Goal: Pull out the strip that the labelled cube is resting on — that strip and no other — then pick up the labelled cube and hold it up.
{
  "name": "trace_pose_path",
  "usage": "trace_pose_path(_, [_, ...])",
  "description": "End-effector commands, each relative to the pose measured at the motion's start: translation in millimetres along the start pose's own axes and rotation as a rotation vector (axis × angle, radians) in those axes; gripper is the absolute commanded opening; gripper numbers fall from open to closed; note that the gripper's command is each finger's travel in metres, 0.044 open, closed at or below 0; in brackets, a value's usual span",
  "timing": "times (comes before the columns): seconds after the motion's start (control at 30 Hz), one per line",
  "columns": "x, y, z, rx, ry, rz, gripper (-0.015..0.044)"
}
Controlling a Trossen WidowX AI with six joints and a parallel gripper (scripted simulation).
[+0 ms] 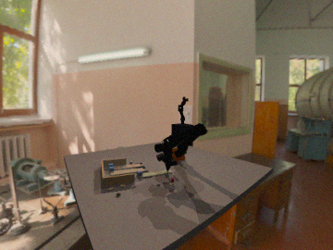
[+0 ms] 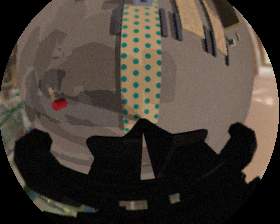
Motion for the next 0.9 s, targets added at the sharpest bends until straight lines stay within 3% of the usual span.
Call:
trace_pose_path(0.0, [4.5, 2.1, 27.6, -0.002, 0.001, -0.001, 0.0000])
trace_pose_path(0.13, [4.6, 2.4, 36.8, -0.003, 0.006, -0.004, 0.0000])
trace_pose_path(0.7, [71.1, 10.0, 40.5, -0.002, 0.004, 0.093, 0.0440])
trace_pose_path(0.87, [89.6, 12.5, 42.4, -0.002, 0.003, 0.094, 0.0440])
Point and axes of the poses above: the point midway between the two fingers, 35 mm back from their tips, its own z axis back along the fingers, its own y axis across the jaws, x = y × z, the point moved 10 cm from there along z, back along the fingers, and after that the axes turned 8 degrees about -z, right-handed, at the moved point
